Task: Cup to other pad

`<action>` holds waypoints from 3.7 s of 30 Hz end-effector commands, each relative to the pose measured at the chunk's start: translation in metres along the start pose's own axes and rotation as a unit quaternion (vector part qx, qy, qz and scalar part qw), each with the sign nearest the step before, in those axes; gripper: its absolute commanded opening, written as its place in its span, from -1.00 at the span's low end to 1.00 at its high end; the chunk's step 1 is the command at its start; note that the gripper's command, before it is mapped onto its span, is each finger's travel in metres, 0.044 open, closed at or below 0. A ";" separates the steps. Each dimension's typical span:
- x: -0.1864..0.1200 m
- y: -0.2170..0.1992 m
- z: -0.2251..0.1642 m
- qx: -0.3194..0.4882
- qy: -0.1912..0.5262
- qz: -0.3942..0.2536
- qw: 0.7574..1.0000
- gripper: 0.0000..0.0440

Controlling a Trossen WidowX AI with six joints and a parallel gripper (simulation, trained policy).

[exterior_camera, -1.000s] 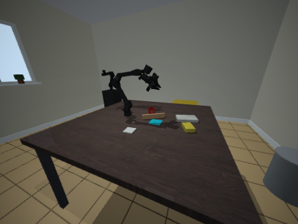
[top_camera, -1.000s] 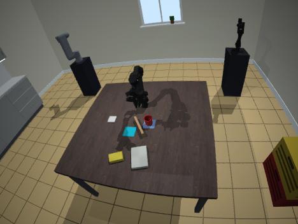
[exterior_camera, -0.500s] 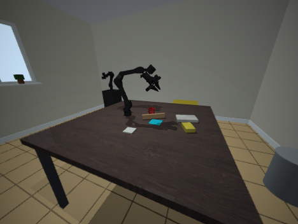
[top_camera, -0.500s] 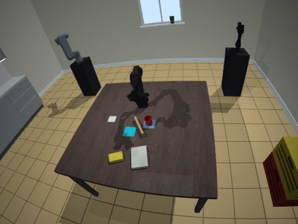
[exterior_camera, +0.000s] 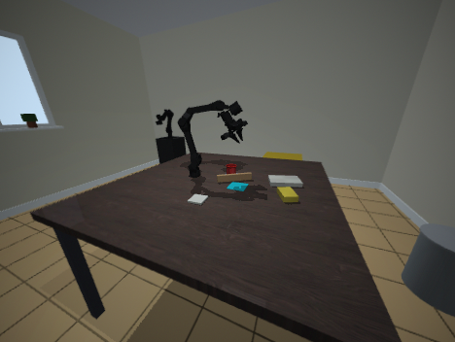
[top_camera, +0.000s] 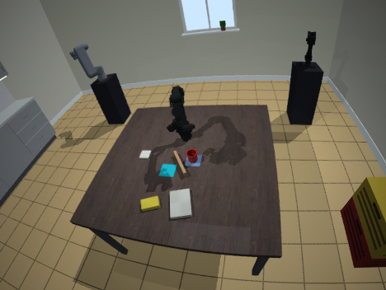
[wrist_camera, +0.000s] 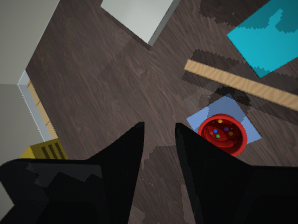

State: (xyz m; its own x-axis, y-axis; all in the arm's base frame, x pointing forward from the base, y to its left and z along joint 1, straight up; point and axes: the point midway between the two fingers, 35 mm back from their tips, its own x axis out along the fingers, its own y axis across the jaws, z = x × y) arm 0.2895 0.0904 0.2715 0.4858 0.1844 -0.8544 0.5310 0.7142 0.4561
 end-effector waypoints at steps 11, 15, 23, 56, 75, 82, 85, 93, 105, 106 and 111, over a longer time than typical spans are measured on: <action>0.016 -0.021 -0.013 0.032 0.046 -0.091 0.994 -0.42; 0.021 -0.029 -0.017 0.039 0.058 -0.119 0.990 -0.41; 0.029 -0.045 -0.023 0.053 0.079 -0.172 0.981 -0.41; 0.073 -0.091 -0.048 0.096 0.101 -0.297 0.945 -0.28; 0.110 -0.116 -0.067 0.085 0.108 -0.331 0.933 -0.22; 0.127 -0.129 -0.075 0.069 0.114 -0.338 0.932 -0.23; 0.135 -0.135 -0.079 0.060 0.118 -0.340 0.931 -0.23; 0.150 -0.147 -0.084 0.025 0.127 -0.334 0.933 -0.82; 0.144 -0.134 -0.071 0.029 0.112 -0.302 0.946 -0.99; 0.143 -0.132 -0.069 0.031 0.110 -0.300 0.947 -1.00; 0.135 -0.126 -0.062 0.046 0.104 -0.289 0.951 -1.00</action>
State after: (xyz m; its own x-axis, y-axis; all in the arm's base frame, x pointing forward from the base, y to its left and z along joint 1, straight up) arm 0.2411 0.0679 0.0753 -0.0676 -0.0945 -0.9932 0.7162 0.6884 -0.1142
